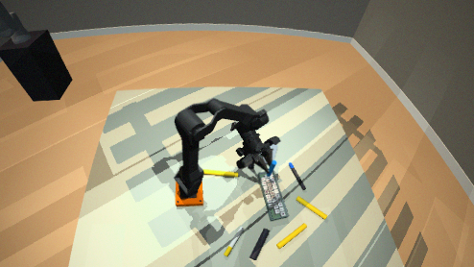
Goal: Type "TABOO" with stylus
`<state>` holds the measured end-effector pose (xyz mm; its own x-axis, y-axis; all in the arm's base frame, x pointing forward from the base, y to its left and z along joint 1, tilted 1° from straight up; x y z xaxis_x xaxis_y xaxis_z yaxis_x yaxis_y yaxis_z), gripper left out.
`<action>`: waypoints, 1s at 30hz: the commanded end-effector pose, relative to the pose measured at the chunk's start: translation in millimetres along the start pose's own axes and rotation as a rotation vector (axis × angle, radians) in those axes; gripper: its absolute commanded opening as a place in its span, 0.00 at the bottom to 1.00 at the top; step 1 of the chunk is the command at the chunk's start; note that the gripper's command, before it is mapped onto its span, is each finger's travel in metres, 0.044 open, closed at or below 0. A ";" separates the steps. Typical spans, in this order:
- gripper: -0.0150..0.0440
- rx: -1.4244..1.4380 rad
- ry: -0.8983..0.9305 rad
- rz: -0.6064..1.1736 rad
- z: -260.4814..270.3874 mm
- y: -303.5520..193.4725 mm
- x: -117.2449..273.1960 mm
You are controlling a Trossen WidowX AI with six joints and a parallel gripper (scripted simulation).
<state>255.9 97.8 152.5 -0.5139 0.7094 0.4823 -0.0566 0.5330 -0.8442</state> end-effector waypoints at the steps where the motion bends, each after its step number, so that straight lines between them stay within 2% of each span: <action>1: 0.25 0.008 -0.001 0.003 1.5 1.2 -0.7; 19: 0.25 0.008 -0.001 0.003 8.9 28.5 -17.0; 22: 0.39 0.008 -0.001 0.003 8.6 30.0 -18.1; 30: 0.39 0.008 -0.001 0.003 8.5 32.1 -19.6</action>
Point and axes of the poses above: the point midway between the two fingers, 35 mm back from their tips, its own x axis back along the fingers, its own z axis across the jaws, y = z × x, the point moved 7 cm from there along x, back along the fingers, and after that the axes turned 14 degrees about -x, right-handed, at the moved point
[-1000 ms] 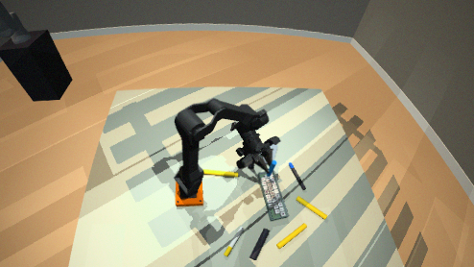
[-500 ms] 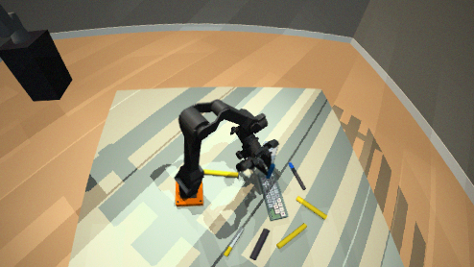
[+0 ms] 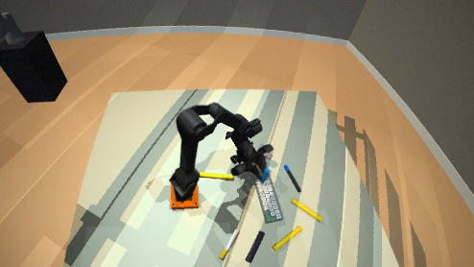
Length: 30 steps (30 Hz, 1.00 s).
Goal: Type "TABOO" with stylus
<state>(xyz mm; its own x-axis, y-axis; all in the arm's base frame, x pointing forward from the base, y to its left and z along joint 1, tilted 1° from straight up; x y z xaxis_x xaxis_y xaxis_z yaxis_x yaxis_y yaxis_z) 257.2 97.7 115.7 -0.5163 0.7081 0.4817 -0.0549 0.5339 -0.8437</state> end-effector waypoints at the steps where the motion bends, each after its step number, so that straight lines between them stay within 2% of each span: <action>1: 0.39 0.010 0.002 0.003 1.1 1.5 -1.3; 30: 0.39 0.010 0.002 0.003 4.0 12.8 -8.0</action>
Point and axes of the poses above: the point midway between the two fingers, 35 mm back from their tips, its own x axis back along the fingers, its own z axis across the jaws, y = z × x, the point moved 7 cm from there along x, back along the fingers, and after that the axes turned 14 degrees about -x, right-handed, at the moved point
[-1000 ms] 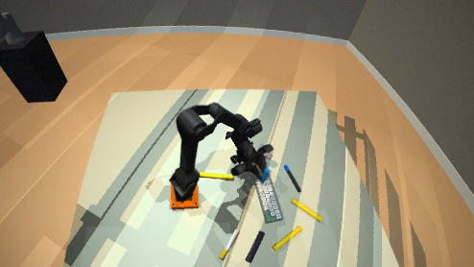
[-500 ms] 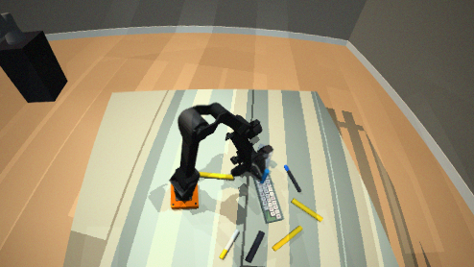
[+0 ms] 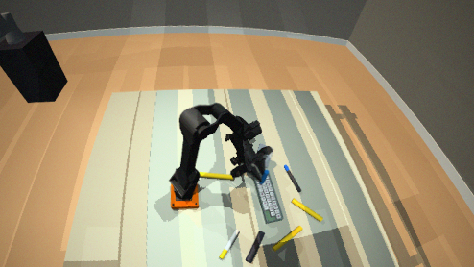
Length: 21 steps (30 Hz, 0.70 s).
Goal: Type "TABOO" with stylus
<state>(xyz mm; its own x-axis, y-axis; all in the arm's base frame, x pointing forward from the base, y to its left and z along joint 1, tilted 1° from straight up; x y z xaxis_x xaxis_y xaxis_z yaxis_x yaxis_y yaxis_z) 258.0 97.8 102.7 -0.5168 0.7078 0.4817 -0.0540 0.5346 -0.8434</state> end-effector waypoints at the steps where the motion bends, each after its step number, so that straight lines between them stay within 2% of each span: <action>1: 0.39 0.011 0.002 0.003 1.8 2.2 -1.6; 21: 0.39 0.011 0.002 0.003 -0.6 -4.8 2.6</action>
Point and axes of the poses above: the point midway between the two fingers, 35 mm back from their tips, its own x axis back along the fingers, its own z axis across the jaws, y = z × x, the point moved 7 cm from there along x, back along the fingers, and after that the axes turned 14 degrees about -x, right-handed, at the moved point
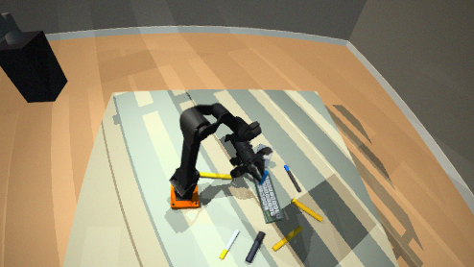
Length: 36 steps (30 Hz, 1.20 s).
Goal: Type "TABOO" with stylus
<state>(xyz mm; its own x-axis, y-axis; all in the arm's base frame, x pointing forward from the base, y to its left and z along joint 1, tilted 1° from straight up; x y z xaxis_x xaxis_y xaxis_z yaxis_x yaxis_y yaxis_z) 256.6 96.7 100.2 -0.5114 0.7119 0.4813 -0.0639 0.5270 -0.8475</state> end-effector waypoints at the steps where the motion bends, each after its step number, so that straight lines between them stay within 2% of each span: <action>1: 0.39 -0.002 -0.004 0.001 -3.9 -10.2 6.1; 5: 0.39 -0.002 -0.004 0.001 -7.8 -28.3 16.7; 13: 0.40 0.002 -0.001 0.000 -6.6 -27.4 16.1; 16: 0.36 0.002 -0.001 0.000 -6.6 -27.4 16.1; 19: 0.25 0.000 -0.003 0.000 -7.3 -28.8 16.9; 30: 0.25 -0.002 -0.004 0.001 -3.5 -15.2 8.9; 33: 0.39 -0.002 -0.004 0.001 -3.5 -13.2 7.8; 36: 0.39 -0.002 -0.004 0.001 -3.2 -11.6 6.9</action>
<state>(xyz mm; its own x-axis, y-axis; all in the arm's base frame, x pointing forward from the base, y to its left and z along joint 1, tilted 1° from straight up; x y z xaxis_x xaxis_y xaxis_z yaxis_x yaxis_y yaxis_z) 257.3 97.7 117.6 -0.5175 0.7075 0.4813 -0.0556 0.5335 -0.8440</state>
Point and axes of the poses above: the point midway between the two fingers, 35 mm back from their tips, its own x axis back along the fingers, its own z axis across the jaws, y = z × x, the point moved 7 cm from there along x, back along the fingers, and after that the axes turned 14 degrees about -x, right-handed, at the moved point
